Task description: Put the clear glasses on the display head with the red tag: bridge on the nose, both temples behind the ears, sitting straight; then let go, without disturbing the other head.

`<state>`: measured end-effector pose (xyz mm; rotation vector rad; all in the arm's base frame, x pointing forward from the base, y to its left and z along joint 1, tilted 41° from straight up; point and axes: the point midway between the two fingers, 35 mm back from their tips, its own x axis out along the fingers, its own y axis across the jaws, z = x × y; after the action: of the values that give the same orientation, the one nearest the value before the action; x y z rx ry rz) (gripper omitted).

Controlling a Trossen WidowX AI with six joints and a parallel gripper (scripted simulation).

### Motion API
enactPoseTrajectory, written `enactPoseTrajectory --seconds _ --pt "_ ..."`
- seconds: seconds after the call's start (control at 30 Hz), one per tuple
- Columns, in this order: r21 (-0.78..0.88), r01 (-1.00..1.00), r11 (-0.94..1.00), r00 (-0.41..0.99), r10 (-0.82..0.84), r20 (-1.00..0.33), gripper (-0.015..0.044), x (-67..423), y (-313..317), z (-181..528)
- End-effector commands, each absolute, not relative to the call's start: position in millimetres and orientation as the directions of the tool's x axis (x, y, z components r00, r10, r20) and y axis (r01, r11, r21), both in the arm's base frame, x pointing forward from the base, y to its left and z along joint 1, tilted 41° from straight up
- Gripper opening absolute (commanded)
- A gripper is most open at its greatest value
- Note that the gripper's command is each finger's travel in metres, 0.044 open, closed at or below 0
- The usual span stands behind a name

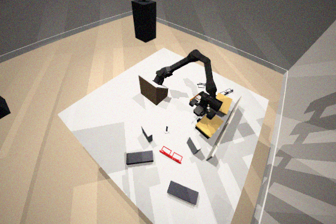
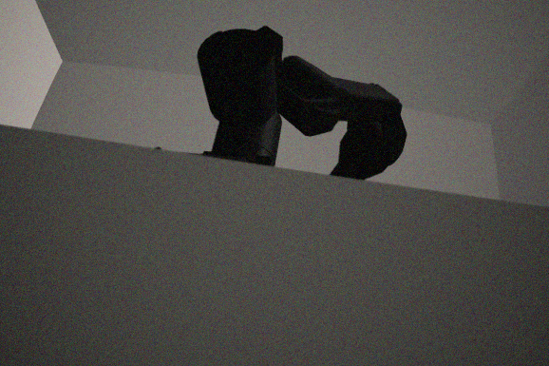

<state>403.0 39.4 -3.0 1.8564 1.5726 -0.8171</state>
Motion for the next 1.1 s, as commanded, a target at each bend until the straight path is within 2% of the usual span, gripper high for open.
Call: enactPoseTrajectory --seconds 0.0,0.8,0.93,1.07 --pt "0.034 0.988 -0.153 0.125 0.639 -0.759 0.0 404.0 39.1 -3.3" --pt "0.034 0.988 -0.153 0.125 0.639 -0.759 0.0 404.3 43.2 -7.7" --pt "0.037 0.988 -0.149 0.125 0.64 -0.758 0.0105 404.3 43.1 -6.4" --pt "0.037 0.988 -0.149 0.125 0.64 -0.758 0.0107 404.3 43.1 -6.4"
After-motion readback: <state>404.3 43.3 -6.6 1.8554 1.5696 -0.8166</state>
